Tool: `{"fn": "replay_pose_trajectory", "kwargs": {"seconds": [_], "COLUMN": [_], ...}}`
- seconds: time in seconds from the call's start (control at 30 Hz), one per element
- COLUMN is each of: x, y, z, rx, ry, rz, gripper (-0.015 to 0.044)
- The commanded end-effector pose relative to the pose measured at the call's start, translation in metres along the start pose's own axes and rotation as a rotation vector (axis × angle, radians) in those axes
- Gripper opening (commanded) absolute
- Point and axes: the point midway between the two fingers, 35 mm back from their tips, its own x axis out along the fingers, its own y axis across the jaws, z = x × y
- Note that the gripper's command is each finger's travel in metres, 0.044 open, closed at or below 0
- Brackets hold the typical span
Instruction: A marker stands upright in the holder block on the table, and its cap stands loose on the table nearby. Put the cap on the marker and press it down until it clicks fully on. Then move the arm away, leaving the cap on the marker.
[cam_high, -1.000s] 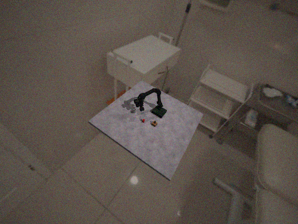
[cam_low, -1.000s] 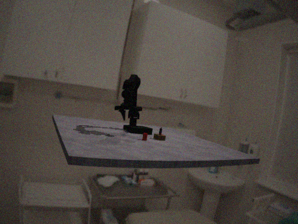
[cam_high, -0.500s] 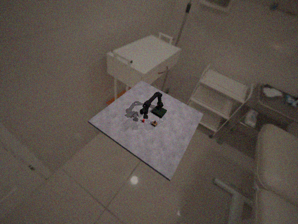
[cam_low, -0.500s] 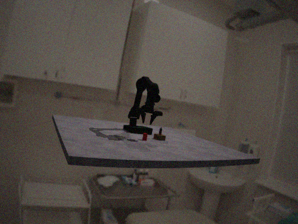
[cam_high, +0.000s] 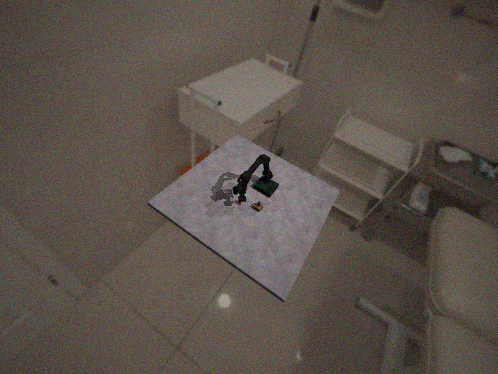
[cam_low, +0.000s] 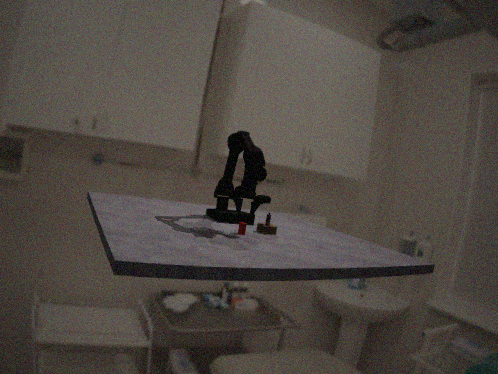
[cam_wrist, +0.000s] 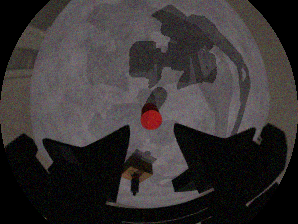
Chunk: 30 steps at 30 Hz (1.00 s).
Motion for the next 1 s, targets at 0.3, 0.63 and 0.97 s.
{"fn": "replay_pose_trajectory", "kwargs": {"seconds": [0.3, 0.63, 0.97], "x": [0.021, 0.037, 0.053], "y": [-0.001, -0.001, -0.001], "z": [-0.001, 0.0, -0.001], "rx": [0.005, 0.005, 0.005], "ry": [0.005, 0.005, 0.005], "rz": [-0.01, -0.01, -0.01], "gripper": [0.0253, 0.0253, 0.0253]}}
